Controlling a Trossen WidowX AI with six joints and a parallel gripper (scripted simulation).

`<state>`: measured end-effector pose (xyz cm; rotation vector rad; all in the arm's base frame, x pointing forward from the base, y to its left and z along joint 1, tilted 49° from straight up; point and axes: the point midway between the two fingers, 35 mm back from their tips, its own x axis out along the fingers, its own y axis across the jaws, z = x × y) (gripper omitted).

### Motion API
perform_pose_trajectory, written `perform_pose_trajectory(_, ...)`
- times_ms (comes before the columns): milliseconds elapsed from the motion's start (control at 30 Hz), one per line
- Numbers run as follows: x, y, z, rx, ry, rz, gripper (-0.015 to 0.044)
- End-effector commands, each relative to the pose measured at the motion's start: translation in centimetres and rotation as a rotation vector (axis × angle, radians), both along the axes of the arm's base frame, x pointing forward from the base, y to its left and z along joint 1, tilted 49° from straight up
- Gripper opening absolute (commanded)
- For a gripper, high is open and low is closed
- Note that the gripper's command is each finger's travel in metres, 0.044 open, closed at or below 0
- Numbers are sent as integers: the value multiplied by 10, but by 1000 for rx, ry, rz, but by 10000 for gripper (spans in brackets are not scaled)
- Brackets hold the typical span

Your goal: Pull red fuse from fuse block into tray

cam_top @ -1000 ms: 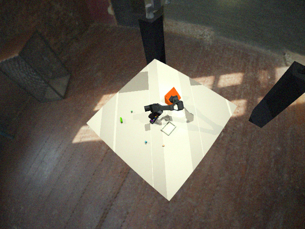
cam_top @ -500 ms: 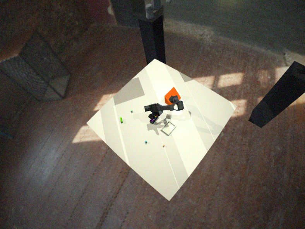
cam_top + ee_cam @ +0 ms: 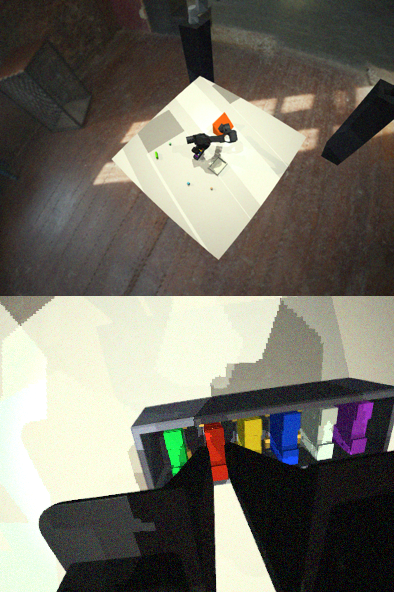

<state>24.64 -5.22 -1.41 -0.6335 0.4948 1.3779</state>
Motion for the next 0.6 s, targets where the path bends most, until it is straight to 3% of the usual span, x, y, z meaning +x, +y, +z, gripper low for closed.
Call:
perform_pose_trajectory(0,0,-2,2,-2,-2,3,0)
perform_pose_trajectory(567,-1,-8,7,-2,-1,2,0)
